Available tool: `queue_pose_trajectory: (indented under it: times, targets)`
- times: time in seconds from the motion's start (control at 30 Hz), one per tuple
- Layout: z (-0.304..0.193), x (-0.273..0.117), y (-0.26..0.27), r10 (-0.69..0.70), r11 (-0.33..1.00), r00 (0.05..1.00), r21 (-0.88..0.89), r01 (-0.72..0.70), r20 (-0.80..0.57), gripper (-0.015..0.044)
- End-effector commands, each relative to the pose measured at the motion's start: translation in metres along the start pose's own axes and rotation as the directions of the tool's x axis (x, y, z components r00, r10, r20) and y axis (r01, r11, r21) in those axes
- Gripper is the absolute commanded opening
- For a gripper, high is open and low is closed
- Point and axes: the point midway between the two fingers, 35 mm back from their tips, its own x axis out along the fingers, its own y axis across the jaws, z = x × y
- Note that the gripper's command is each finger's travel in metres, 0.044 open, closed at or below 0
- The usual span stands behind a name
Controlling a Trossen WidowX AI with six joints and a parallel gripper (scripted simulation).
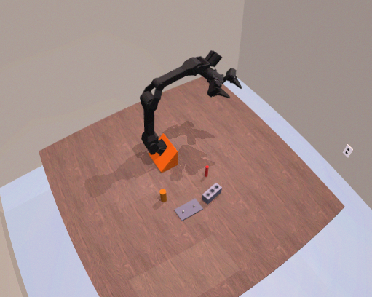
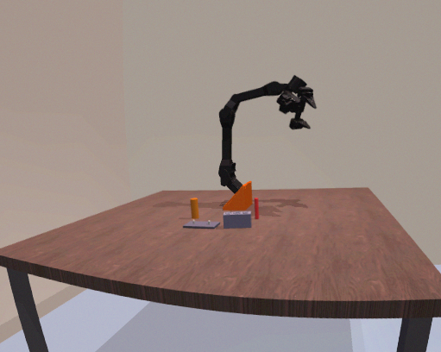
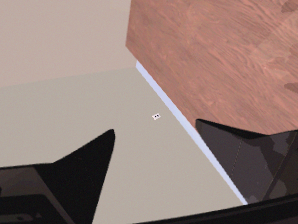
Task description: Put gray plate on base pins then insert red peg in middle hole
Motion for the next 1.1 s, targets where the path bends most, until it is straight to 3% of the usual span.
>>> queue_pose_trajectory:
  times: [0.0, 0.3, 0.67, 0.87, 1.07]
  targets:
    - [0.056, 0.037, -0.004, -0.137, 0.99, 0.989, 0.05, 0.134, 0.058, 0.044]
    - [0.185, 0.1, -0.037, -0.444, 0.884, 0.887, 0.223, 0.41, 0.13, 0.044]
    - [0.348, 0.128, -0.142, -0.818, 0.528, 0.57, 0.485, 0.697, 0.071, 0.044]
    - [0.357, 0.132, -0.155, -0.834, 0.502, 0.548, 0.495, 0.709, 0.059, 0.044]
    - [0.362, 0.16, -0.204, -0.835, 0.501, 0.547, 0.497, 0.709, 0.061, 0.044]
